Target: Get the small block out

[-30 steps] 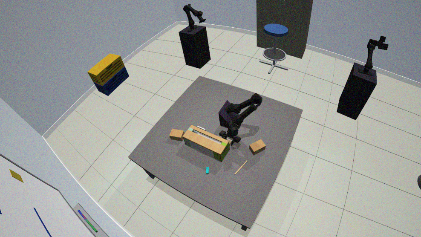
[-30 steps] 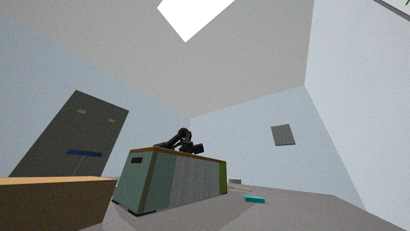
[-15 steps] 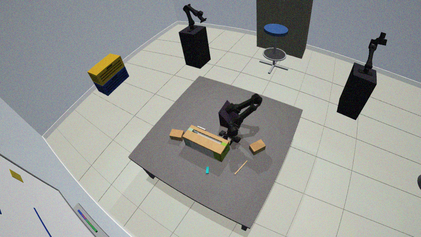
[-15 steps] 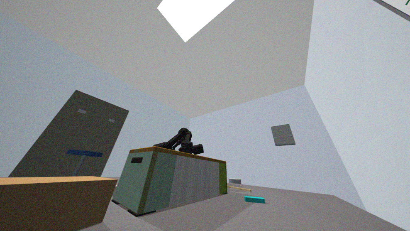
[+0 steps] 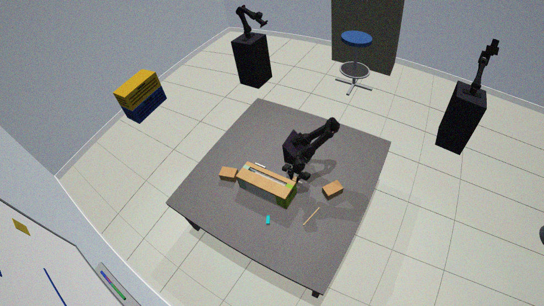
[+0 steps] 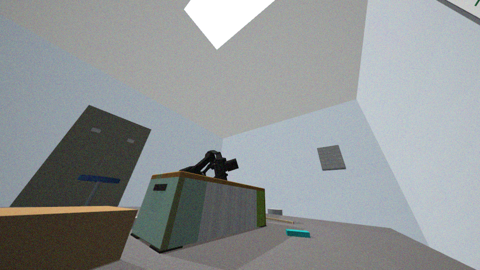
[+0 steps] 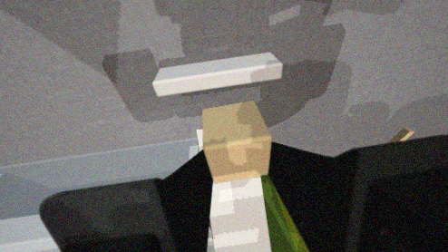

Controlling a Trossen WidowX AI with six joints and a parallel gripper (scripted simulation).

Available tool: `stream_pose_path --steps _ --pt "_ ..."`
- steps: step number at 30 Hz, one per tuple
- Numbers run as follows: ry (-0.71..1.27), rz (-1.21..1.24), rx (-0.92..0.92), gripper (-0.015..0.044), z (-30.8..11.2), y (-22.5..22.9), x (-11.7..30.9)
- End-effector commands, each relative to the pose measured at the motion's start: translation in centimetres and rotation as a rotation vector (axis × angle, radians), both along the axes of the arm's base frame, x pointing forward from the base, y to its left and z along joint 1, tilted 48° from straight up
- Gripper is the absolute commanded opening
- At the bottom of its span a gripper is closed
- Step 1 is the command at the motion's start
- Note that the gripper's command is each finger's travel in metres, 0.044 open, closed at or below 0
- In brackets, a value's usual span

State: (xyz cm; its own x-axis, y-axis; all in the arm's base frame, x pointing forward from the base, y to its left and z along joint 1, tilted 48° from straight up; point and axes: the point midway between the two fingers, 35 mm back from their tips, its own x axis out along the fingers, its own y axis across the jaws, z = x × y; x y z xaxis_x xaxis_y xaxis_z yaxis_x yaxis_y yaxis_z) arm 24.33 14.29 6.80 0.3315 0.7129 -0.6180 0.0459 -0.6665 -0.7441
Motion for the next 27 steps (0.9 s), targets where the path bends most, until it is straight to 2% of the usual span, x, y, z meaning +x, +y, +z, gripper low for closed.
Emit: stream_pose_path --steps 1,6,27 --pt "-0.02 0.004 0.008 0.0 1.4 -0.8 0.2" --pt "0.0 -0.012 0.017 0.0 1.4 -0.8 0.2" --pt "0.633 -0.509 0.292 0.0 1.6 -2.3 -0.2"
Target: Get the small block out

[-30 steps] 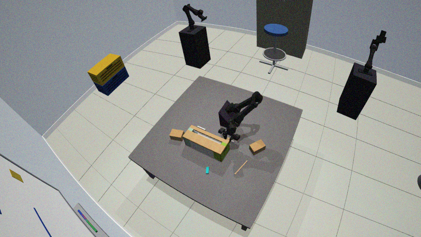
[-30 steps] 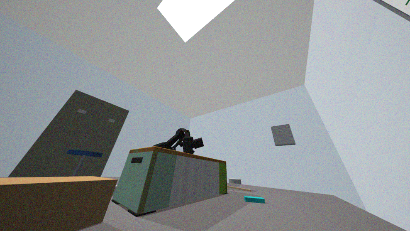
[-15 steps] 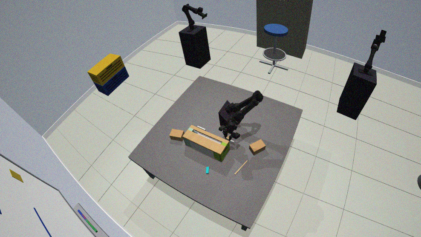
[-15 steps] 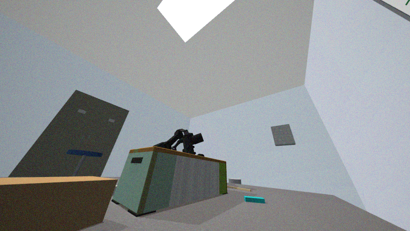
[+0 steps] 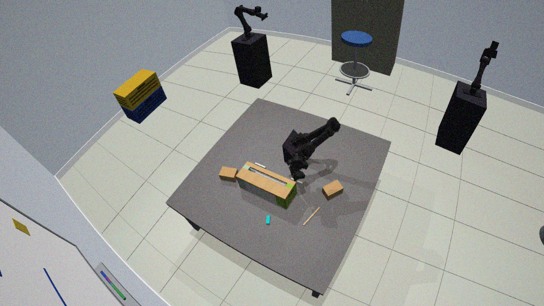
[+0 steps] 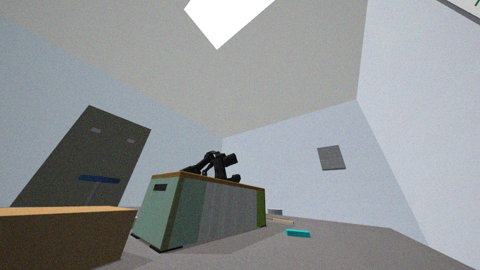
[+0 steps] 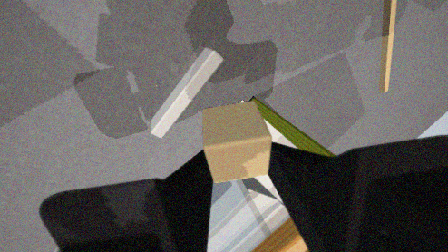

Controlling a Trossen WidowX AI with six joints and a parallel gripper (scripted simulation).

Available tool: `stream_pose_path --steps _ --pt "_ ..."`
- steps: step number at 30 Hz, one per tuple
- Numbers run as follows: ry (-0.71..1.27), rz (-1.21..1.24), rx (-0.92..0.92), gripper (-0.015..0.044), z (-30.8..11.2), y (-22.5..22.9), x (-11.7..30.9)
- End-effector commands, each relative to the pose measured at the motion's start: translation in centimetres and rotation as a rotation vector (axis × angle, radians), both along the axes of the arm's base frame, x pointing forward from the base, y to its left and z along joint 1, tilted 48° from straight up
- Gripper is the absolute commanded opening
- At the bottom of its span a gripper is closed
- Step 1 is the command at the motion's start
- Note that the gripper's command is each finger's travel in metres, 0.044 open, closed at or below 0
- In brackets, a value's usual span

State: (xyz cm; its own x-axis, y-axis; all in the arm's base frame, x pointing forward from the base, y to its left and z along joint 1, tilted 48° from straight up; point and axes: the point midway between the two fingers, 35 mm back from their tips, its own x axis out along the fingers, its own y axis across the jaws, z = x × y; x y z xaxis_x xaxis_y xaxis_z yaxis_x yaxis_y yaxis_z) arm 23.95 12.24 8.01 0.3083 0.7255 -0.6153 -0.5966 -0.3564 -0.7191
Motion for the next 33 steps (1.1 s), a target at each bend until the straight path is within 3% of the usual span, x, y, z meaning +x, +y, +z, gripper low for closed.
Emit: stream_pose_path --steps 1,33 --pt "0.124 -0.104 0.061 0.0 0.4 -0.3 0.2" --pt "1.114 -0.87 0.464 0.0 1.2 -2.3 -0.5"
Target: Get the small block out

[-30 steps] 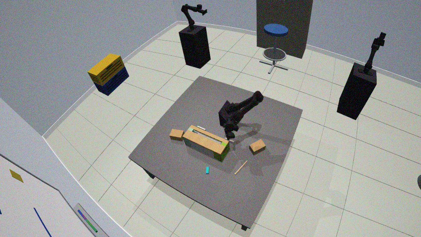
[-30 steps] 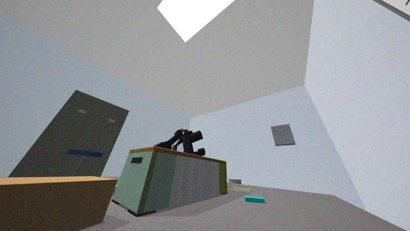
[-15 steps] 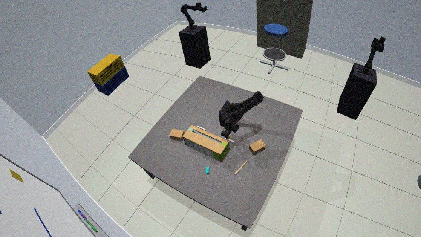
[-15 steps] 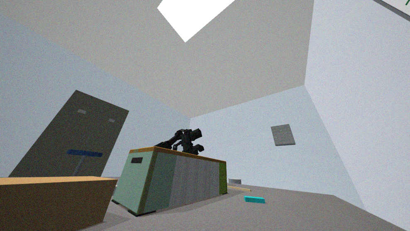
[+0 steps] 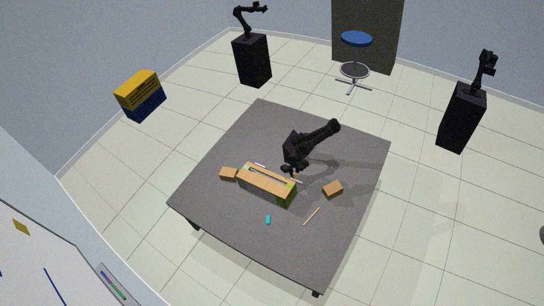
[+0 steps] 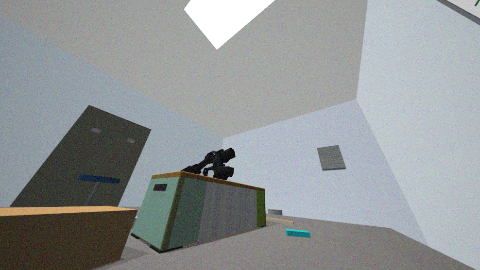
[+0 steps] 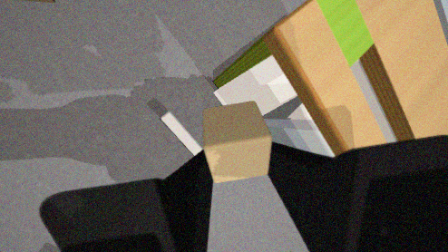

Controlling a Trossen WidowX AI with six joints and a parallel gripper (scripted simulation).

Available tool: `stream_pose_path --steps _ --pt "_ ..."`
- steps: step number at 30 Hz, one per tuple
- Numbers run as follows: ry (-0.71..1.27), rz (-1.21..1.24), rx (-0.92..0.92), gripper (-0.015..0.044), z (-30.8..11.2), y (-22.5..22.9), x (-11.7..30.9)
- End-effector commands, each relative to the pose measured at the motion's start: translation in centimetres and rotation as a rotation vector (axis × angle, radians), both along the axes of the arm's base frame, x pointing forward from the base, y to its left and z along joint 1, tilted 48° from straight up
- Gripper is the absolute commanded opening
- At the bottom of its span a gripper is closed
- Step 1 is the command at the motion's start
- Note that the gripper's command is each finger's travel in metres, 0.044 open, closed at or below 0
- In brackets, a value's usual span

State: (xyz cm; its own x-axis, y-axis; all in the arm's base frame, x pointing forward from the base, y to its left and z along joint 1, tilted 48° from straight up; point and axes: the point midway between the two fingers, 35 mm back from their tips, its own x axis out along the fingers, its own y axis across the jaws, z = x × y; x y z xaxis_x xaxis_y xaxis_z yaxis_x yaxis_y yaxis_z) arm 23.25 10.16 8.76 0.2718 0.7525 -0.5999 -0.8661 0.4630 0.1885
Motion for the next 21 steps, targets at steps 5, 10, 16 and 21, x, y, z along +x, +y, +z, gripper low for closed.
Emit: stream_pose_path --steps 5,10,16,21 --pt "0.253 -0.198 0.11 0.0 0.6 -0.5 0.1" --pt "0.41 -0.315 0.174 0.0 0.9 -0.8 0.0" --pt "0.6 -0.454 0.25 0.0 1.1 -1.1 -0.1" --pt "0.759 -0.569 0.313 0.0 1.4 -1.4 -0.2"
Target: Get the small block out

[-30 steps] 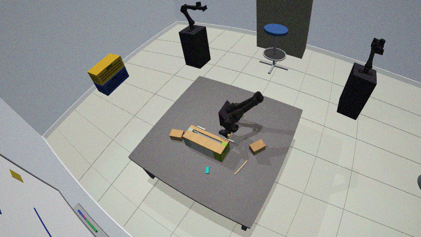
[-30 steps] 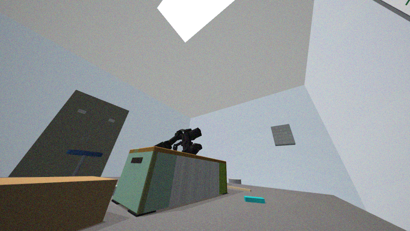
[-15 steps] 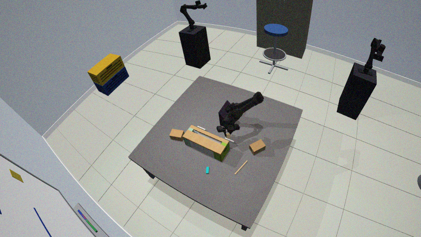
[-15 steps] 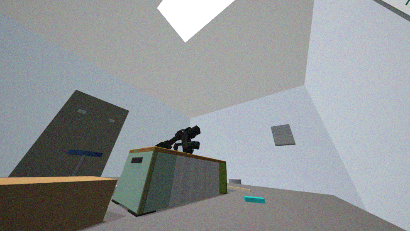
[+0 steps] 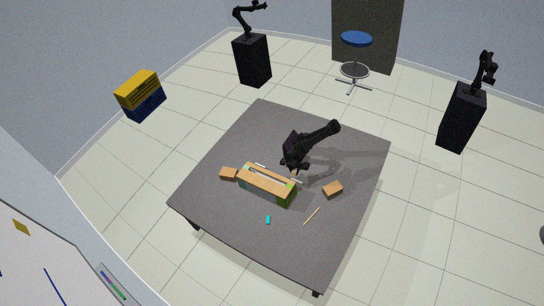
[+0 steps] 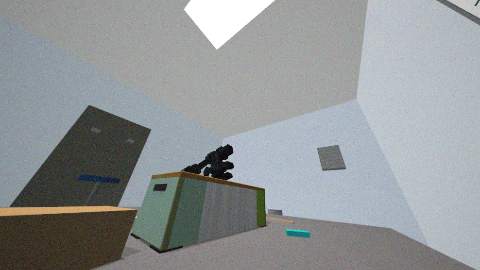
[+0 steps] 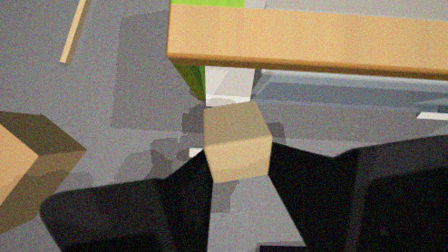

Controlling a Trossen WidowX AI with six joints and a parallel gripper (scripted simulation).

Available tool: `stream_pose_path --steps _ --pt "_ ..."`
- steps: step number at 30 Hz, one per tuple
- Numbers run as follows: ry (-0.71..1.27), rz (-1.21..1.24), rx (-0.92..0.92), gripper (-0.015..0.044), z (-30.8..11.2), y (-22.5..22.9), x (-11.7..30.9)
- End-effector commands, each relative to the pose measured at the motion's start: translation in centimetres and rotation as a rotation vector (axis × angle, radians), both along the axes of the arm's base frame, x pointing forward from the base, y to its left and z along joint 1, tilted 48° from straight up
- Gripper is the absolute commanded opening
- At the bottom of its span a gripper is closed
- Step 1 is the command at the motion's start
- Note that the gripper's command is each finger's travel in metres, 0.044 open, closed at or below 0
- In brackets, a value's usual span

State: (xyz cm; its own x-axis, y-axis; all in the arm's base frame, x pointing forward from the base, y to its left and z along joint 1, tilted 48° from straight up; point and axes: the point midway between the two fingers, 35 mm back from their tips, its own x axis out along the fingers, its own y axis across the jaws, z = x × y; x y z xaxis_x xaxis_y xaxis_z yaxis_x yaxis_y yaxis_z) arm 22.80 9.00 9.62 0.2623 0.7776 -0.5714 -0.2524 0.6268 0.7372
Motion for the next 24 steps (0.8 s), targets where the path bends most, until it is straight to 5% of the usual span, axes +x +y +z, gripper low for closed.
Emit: stream_pose_path --steps 1,24 --pt "0.129 -0.101 0.059 0.0 0.5 -0.3 0.2" --pt "0.871 -0.61 0.361 0.0 1.8 -1.5 -0.2"
